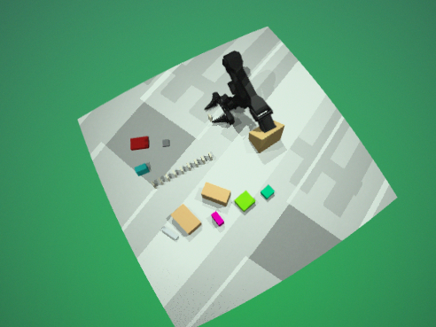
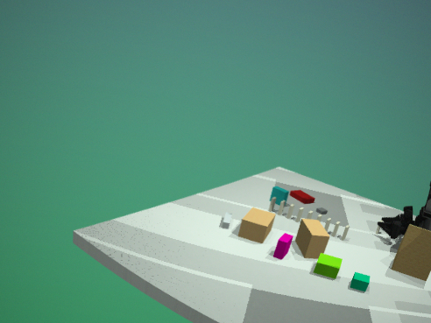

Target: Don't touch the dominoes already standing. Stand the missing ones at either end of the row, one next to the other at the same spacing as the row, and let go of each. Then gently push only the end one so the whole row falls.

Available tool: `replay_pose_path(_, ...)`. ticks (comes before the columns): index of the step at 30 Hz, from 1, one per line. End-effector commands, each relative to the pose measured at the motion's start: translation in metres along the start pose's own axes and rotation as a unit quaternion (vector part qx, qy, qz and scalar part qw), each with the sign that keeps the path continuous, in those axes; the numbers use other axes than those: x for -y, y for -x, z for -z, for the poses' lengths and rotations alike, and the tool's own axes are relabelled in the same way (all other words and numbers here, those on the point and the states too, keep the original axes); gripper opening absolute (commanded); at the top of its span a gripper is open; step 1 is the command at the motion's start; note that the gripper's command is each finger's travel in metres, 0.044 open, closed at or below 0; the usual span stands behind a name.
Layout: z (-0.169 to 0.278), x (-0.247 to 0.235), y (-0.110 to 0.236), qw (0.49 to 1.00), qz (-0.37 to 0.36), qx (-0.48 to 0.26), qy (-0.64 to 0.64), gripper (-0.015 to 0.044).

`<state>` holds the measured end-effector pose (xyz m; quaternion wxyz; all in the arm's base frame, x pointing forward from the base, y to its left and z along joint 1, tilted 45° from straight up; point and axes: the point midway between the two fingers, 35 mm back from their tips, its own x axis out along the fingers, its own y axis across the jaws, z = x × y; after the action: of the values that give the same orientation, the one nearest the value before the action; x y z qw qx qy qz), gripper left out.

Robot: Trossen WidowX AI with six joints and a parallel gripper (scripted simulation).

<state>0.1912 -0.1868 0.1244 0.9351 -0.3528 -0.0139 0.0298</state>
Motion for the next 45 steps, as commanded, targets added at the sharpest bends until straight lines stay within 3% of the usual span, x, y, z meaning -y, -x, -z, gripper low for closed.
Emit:
replay_pose_path(1, -0.003, 0.001, 0.000, 1.000, 0.001, -0.001, 0.003, 0.0440)
replay_pose_path(10, -0.046, -0.002, 0.004, 1.000, 0.000, 0.000, 0.001, 0.0440)
replay_pose_path(15, -0.049, 0.000, 0.001, 1.000, 0.002, -0.002, -0.005, 0.0440)
replay_pose_path(24, -0.043, 0.035, -0.066, 0.988, 0.025, -0.089, -0.122, 0.0440)
replay_pose_path(33, -0.027, 0.005, -0.104, 0.919, 0.015, -0.308, -0.245, 0.0440)
replay_pose_path(40, -0.044, -0.018, -0.071, 0.819, 0.023, -0.545, -0.179, 0.0440)
replay_pose_path(45, -0.071, -0.011, -0.050, 0.784, 0.038, -0.614, -0.080, 0.0440)
